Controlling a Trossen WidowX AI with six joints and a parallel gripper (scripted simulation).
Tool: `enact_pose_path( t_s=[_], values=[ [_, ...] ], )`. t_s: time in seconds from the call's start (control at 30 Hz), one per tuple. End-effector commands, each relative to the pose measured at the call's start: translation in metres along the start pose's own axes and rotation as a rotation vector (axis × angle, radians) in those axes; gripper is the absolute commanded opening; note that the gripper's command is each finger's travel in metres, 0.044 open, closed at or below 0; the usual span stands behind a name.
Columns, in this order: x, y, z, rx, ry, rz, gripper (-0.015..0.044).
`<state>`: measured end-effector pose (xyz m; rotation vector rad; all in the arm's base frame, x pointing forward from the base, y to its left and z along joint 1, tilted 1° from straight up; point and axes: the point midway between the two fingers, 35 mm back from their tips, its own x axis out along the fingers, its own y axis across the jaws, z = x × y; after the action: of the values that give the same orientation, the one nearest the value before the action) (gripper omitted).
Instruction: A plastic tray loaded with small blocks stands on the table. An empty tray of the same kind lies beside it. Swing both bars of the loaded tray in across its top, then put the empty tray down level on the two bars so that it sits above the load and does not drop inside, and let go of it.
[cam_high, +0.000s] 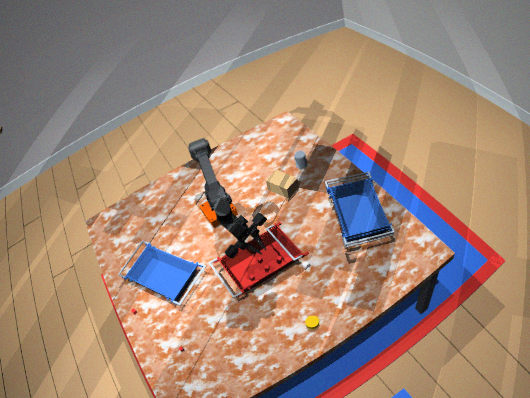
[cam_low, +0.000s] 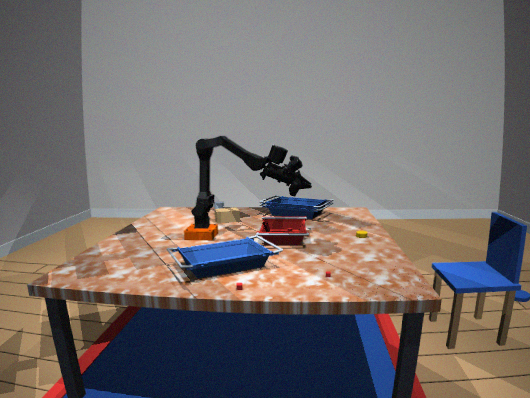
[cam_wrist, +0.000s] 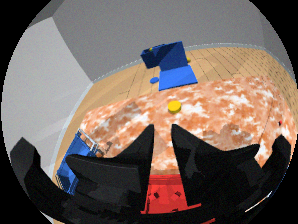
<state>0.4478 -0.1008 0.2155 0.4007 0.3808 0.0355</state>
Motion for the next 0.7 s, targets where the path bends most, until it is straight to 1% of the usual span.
enact_pose_path(
  t_s=[0.0, 0.3, 0.47, 0.67],
  values=[
    [0.026, -0.072, -0.002, -0.047, 0.282, -0.236, 0.0083],
    [0.021, -0.131, -0.024, -0.097, 0.630, -0.380, 0.0083],
    [0.006, -0.156, -0.039, -0.123, 0.832, -0.415, 0.0083],
    [-0.017, -0.177, -0.056, -0.150, 1.063, -0.416, 0.0083]
  ],
)
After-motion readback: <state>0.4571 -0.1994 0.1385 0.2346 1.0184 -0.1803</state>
